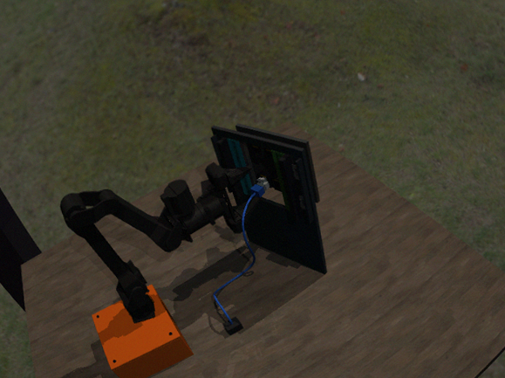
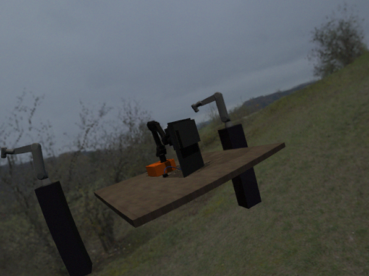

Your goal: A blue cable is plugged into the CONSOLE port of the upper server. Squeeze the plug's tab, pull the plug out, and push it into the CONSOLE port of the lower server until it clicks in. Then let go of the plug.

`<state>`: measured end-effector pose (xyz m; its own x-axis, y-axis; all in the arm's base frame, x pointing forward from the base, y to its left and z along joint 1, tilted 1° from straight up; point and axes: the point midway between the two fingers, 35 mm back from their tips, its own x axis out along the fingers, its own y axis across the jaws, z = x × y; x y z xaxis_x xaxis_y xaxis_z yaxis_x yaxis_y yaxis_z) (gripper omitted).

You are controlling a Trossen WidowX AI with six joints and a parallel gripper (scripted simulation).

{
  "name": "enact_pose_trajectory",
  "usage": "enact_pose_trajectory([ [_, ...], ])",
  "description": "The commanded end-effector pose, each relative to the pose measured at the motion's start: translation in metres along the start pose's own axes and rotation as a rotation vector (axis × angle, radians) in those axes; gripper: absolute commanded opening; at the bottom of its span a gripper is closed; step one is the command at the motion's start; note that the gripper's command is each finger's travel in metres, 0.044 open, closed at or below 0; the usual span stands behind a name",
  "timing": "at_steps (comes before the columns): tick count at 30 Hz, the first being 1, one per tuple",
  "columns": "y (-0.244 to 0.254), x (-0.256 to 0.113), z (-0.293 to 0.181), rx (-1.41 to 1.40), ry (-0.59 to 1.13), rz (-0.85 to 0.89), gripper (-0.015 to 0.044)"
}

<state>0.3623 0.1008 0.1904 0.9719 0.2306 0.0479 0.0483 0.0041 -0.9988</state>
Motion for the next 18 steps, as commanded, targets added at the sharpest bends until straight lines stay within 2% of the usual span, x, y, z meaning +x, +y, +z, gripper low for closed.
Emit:
enact_pose_trajectory([
  [1,0.0,-0.003,-0.001,0.001,-0.001,0.006,0.044],
  [18,-0.002,-0.005,0.014,0.002,-0.001,0.006,0.044],
])
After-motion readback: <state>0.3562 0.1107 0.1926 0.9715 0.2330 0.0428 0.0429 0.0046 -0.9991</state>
